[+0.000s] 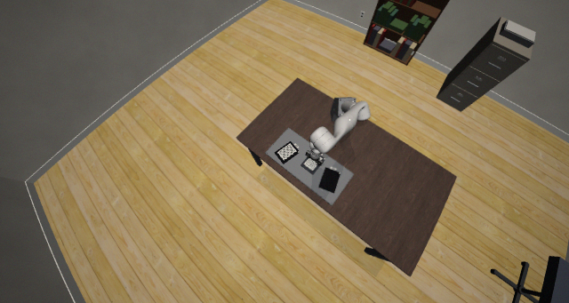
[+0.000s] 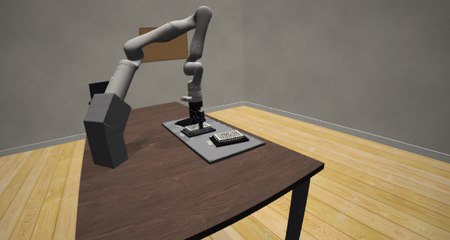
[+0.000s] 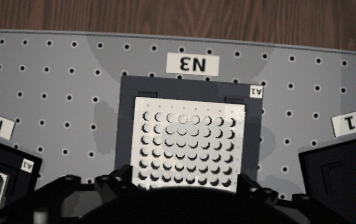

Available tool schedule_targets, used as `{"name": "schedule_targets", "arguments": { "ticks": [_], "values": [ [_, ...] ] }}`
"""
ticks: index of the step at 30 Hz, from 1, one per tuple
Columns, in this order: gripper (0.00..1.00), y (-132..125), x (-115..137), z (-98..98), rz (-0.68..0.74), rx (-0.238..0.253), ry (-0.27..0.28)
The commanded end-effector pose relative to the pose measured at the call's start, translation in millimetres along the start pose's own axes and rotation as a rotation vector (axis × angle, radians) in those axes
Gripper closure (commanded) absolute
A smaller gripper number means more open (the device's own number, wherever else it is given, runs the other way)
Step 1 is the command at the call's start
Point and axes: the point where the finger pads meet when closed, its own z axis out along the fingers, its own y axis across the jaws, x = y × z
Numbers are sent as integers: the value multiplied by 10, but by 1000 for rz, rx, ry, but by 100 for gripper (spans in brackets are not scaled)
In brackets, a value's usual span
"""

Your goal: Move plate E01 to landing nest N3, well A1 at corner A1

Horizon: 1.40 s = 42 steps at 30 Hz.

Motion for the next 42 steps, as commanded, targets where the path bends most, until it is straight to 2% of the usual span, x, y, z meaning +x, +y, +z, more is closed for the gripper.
{"name": "schedule_targets", "arguments": {
  "ticks": [1,22,23,42],
  "values": [
    [100,5,3,11,-1,-1,1],
    [100,5,3,47,-1,-1,1],
    [0,6,4,40,-1,-1,1],
    [0,3,2,21,-1,-1,1]
  ]
}}
